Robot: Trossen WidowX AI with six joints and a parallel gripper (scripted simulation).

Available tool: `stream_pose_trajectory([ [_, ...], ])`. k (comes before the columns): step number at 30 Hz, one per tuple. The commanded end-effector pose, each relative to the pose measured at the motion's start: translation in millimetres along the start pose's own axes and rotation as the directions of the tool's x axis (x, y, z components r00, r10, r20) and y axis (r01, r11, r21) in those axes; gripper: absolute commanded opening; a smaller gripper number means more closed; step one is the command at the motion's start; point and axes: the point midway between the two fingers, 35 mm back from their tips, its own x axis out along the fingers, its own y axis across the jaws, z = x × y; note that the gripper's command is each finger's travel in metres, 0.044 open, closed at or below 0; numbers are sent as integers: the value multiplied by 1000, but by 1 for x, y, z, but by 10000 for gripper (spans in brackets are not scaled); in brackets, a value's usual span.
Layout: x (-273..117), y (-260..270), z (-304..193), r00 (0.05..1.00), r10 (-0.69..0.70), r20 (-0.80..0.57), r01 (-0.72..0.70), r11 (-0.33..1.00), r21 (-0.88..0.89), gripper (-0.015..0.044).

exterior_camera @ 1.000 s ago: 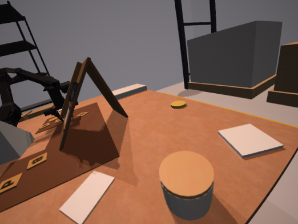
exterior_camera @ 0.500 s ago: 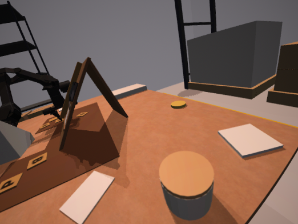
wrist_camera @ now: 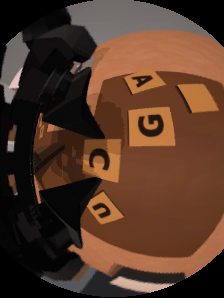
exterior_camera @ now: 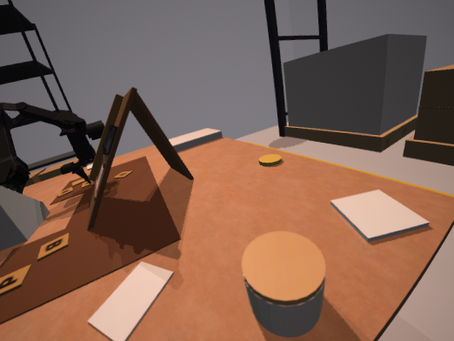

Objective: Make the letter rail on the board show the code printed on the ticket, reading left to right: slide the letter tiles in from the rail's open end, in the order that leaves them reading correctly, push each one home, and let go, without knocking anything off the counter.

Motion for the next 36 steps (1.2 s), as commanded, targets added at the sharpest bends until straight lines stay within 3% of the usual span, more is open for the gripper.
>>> stream_pose_trajectory([
  [1,-3,0,0,1000,-5,3,5,1000,-4,0],
  [36,-16,3,-3,1000,-3,-1,3,1000,5,0],
])
